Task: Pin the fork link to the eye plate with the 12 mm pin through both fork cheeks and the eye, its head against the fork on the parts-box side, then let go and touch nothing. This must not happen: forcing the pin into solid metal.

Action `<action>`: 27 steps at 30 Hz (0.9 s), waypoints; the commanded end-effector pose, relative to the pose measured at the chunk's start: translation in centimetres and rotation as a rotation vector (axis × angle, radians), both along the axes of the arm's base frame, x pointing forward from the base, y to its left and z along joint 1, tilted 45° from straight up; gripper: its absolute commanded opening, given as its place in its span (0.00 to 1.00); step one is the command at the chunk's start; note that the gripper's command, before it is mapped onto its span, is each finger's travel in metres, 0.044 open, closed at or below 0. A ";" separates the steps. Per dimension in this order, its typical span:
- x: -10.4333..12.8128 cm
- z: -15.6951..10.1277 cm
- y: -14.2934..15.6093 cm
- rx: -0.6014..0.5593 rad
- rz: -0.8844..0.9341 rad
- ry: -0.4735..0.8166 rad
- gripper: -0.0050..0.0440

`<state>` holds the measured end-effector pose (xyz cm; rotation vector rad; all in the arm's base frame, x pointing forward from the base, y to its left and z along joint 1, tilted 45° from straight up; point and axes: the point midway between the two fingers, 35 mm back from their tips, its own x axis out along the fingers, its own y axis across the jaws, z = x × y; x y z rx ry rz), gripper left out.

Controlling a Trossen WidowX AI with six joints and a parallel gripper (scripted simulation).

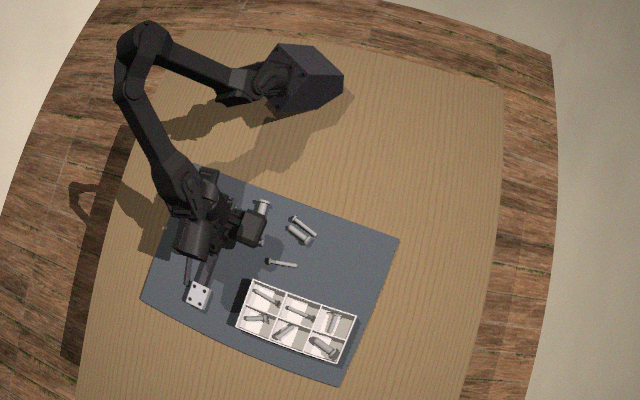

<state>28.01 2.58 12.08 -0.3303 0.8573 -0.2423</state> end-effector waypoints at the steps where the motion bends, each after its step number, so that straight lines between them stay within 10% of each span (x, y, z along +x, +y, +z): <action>1: 0.0 -0.3 0.4 0.012 0.012 0.009 0.35; 27: 0.0 -0.5 0.6 0.015 0.015 0.011 0.35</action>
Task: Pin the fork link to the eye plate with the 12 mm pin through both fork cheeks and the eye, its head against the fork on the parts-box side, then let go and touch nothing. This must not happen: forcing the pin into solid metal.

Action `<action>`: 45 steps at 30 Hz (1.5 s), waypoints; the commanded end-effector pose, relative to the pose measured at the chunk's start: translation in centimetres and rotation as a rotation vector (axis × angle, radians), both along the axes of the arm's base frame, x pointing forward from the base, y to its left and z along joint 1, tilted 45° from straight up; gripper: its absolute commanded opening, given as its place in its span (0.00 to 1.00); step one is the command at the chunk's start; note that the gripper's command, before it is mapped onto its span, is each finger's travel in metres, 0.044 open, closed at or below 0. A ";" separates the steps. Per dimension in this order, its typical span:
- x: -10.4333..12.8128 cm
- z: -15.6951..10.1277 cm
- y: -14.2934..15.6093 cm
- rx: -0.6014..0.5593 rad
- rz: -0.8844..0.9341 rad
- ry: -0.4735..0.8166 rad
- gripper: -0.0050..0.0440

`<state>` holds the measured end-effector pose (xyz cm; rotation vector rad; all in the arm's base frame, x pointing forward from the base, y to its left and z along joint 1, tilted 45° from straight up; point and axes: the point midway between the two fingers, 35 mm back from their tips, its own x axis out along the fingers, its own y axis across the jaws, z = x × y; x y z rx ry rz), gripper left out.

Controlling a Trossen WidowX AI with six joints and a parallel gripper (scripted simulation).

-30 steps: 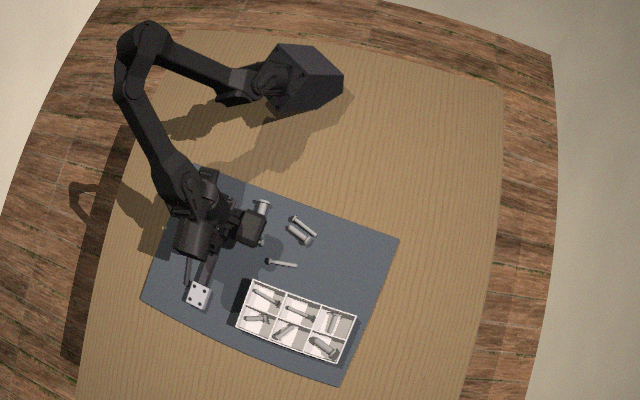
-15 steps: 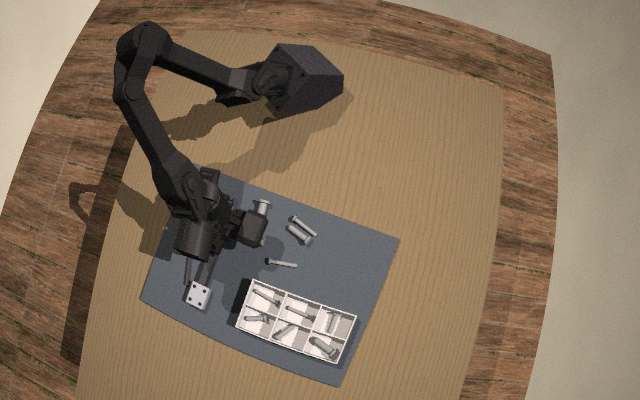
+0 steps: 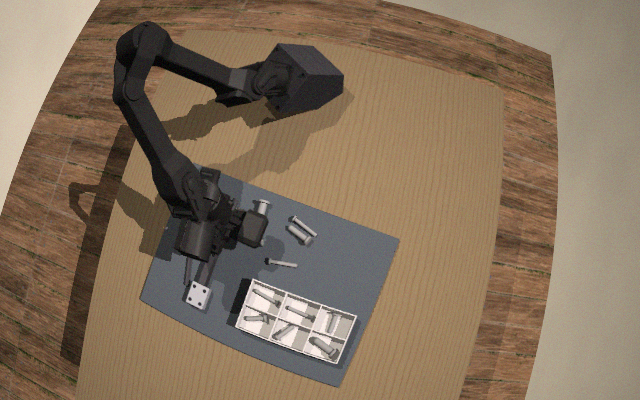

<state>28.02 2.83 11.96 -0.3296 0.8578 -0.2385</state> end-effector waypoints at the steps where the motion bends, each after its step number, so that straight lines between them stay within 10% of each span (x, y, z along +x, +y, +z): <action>1: 0.0 -0.3 0.4 0.013 0.012 0.010 0.35; 45: 0.8 0.5 0.4 0.013 0.012 0.010 0.35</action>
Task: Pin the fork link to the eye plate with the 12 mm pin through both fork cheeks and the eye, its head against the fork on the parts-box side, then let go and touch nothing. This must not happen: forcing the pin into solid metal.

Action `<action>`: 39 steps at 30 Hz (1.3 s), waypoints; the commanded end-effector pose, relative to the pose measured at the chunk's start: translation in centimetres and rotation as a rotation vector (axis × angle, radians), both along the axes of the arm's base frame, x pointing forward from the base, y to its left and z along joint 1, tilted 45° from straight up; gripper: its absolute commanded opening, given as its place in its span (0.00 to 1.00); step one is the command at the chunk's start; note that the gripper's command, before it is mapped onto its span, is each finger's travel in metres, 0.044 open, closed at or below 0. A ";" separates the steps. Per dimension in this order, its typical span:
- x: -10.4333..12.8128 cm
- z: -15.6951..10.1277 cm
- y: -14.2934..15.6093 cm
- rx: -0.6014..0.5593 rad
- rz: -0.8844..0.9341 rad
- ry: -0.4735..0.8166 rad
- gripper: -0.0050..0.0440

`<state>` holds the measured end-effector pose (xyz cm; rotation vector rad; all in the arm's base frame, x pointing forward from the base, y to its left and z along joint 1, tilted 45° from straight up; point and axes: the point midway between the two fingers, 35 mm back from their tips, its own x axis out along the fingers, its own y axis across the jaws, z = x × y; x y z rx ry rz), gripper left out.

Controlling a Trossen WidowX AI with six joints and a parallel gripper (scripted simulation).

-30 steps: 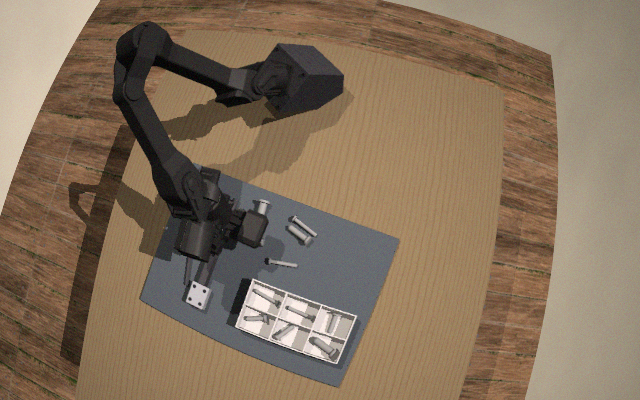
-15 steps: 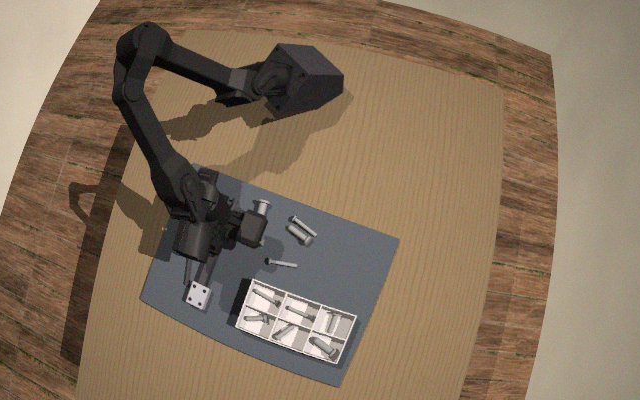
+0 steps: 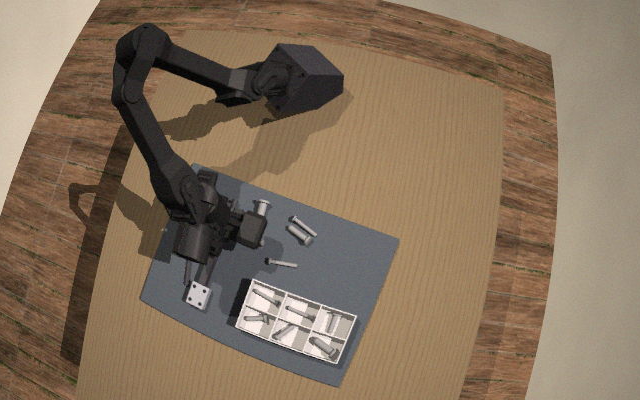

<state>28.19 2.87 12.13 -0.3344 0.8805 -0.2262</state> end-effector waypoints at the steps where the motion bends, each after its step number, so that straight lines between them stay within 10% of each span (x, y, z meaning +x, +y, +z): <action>1: 0.6 0.3 0.3 0.011 0.004 -0.014 0.35; 39: 1.5 0.8 0.8 0.011 0.004 -0.014 0.35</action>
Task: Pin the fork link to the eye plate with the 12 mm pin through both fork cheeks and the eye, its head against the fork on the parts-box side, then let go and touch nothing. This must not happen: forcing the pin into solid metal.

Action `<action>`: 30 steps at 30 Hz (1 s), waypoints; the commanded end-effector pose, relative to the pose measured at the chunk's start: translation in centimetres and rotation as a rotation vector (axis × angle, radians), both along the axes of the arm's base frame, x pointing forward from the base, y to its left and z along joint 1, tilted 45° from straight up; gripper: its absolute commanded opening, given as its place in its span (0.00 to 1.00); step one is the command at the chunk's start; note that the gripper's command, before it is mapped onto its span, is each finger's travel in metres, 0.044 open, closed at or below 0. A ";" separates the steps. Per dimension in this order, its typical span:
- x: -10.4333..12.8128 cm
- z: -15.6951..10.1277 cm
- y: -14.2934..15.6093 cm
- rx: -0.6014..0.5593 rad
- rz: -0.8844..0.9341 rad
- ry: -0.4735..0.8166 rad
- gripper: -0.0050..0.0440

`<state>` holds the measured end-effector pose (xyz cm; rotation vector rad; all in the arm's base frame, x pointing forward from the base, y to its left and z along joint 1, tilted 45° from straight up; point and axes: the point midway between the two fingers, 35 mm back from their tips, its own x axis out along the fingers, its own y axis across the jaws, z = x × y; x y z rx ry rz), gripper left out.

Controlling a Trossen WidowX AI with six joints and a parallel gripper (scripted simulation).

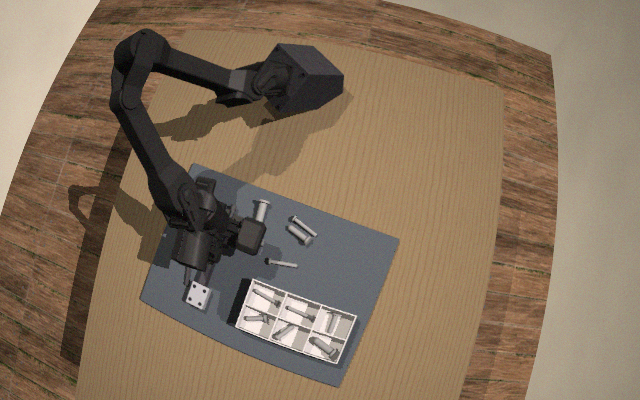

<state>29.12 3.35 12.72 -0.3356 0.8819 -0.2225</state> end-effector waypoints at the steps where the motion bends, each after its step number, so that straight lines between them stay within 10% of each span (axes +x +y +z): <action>1: 0.6 0.2 0.3 0.010 0.000 -0.016 0.35; 30: 0.3 0.1 0.1 0.010 0.000 -0.016 0.35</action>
